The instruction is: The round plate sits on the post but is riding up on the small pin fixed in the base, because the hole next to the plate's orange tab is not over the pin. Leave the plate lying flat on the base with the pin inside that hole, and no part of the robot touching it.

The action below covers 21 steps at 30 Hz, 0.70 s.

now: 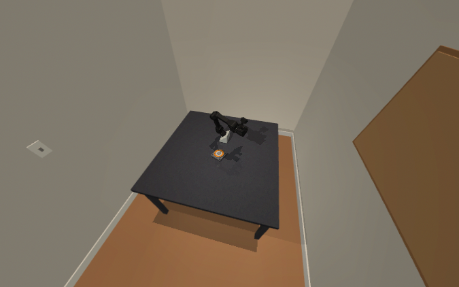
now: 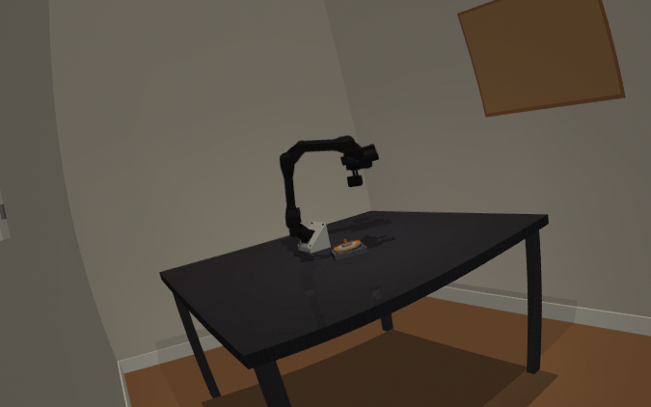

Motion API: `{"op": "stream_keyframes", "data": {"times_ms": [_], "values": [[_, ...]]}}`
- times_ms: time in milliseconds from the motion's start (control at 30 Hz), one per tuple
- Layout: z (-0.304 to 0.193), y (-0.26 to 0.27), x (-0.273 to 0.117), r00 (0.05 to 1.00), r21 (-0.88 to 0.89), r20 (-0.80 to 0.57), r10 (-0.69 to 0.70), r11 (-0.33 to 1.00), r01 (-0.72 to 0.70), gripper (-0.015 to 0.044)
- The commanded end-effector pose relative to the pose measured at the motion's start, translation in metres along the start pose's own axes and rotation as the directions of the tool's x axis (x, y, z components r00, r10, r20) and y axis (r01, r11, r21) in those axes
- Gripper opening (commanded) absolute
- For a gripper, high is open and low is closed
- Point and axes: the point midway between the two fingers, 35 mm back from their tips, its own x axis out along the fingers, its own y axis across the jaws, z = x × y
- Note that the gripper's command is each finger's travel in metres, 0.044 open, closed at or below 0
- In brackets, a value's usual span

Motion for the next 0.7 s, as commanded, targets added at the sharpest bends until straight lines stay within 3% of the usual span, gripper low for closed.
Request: {"op": "stream_keyframes", "data": {"times_ms": [0,100,233,300,467,500,567,667], "values": [[0.000,-0.003,-0.001,1.000,0.007,0.005,-0.013,1.000,0.013,0.0374],[-0.005,-0.043,-0.023,0.977,0.122,0.073,-0.198,0.974,0.188,0.0295],[-0.020,-0.113,-0.068,0.849,0.360,0.154,-0.505,0.829,0.428,0.0190],[-0.024,-0.123,-0.076,0.821,0.397,0.160,-0.548,0.797,0.455,0.0137],[-0.060,-0.193,-0.138,0.545,0.670,0.151,-0.825,0.491,0.557,0.0006],[-0.069,-0.204,-0.150,0.483,0.716,0.136,-0.865,0.423,0.556,0.0000],[-0.075,-0.211,-0.157,0.443,0.743,0.125,-0.888,0.380,0.551,0.0000],[-0.099,-0.235,-0.186,0.273,0.837,0.066,-0.960,0.202,0.508,0.0000]]}}
